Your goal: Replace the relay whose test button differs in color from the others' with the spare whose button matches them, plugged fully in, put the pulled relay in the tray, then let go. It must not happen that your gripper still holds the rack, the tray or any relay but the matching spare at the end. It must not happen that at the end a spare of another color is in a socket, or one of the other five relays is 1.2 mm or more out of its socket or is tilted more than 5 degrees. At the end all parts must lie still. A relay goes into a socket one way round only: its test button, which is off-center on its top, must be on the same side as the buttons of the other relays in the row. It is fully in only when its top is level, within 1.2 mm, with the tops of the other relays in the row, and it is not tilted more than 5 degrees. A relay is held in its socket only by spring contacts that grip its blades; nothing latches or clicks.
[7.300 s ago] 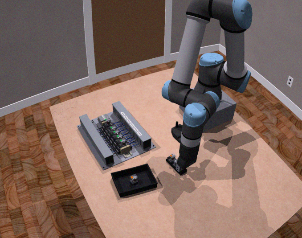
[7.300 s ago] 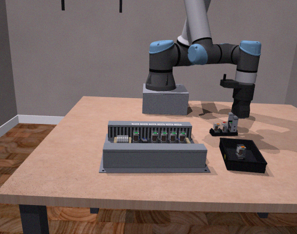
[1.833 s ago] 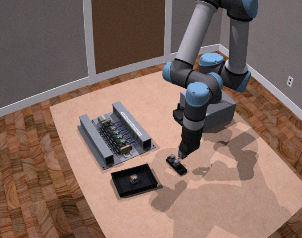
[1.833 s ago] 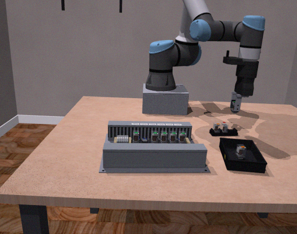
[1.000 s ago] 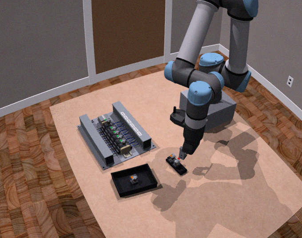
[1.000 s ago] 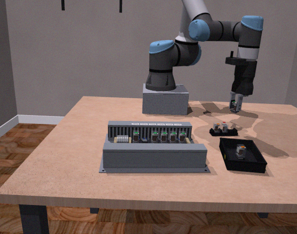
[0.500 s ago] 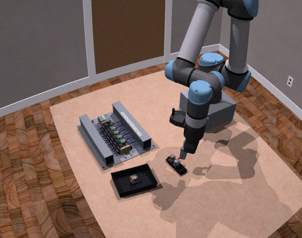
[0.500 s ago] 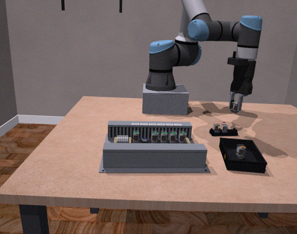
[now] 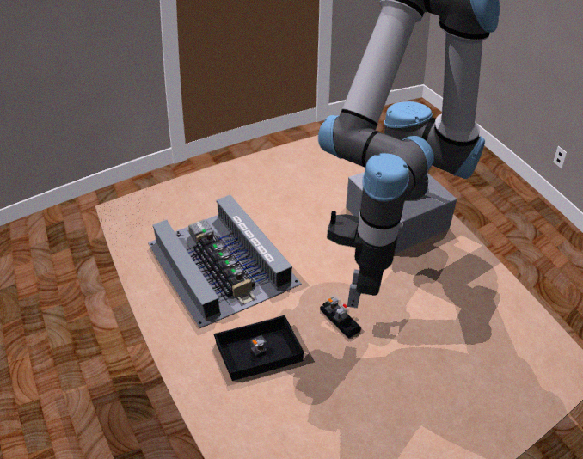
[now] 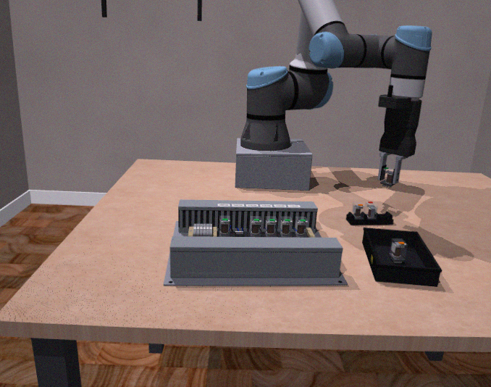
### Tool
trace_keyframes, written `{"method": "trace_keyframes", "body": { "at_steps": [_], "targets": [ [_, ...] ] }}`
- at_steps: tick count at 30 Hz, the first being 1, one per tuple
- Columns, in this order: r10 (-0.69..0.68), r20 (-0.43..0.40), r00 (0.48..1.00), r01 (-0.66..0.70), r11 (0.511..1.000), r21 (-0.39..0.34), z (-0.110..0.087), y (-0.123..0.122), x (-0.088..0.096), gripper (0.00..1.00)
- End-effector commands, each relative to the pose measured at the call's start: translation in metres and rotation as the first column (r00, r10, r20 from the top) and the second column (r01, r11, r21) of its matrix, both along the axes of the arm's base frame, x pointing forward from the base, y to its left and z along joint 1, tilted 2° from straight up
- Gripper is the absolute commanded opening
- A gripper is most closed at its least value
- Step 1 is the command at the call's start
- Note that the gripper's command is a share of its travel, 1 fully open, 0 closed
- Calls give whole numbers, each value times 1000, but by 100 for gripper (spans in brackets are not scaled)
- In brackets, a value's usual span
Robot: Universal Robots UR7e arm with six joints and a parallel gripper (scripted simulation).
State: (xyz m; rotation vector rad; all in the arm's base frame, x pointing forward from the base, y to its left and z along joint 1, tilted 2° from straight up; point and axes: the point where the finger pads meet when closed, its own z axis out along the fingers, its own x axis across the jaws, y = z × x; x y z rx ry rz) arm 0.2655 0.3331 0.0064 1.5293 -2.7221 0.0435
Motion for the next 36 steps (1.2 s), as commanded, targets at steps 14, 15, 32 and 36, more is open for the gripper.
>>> {"method": "trace_keyframes", "body": {
  "at_steps": [14,15,32,36],
  "targets": [
    [158,-5,987,-158,987,2,0,0,0,0],
    [203,-6,979,-203,979,3,0,0,0,0],
    [414,-12,910,-414,910,5,0,0,0,0],
    [496,-15,868,-496,869,7,0,0,0,0]
  ]
}}
